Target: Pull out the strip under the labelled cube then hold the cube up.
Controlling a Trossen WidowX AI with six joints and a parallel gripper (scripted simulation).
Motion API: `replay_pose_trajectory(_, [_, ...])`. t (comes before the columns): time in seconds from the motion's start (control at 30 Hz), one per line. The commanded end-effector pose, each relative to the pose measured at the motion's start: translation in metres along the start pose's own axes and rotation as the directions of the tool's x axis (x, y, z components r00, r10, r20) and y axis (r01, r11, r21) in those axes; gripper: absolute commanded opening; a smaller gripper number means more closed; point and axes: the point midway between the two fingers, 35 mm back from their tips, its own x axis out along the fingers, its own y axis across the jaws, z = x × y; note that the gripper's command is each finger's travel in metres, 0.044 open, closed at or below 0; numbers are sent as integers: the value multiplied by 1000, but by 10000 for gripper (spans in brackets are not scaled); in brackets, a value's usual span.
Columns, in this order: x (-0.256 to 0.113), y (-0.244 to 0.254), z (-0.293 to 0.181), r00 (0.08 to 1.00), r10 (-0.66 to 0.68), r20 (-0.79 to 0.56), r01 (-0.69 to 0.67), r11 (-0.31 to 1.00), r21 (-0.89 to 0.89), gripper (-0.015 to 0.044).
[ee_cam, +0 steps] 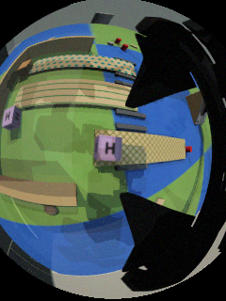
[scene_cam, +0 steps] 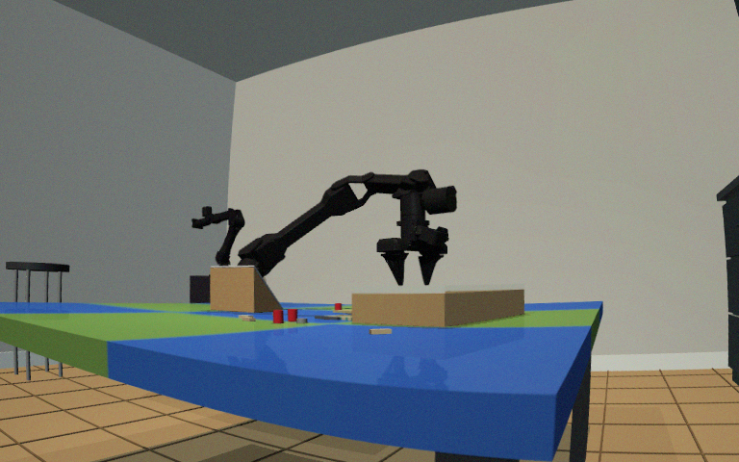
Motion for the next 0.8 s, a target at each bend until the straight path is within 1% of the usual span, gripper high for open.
replay_pose_trajectory(0.0, [2, -1, 7, 1000, -2, -5, 2, 1000, -3, 387])
replay_pose_trajectory(0.17, [9, -1, 7, 1000, -2, -4, 2, 1000, -3, 256])
replay_pose_trajectory(0.2, [11, -1, 8, 1000, -2, -4, 2, 1000, -3, 250])
replay_pose_trajectory(0.77, [39, -1, 8, 1000, -1, -5, 1, 1000, -3, 250])
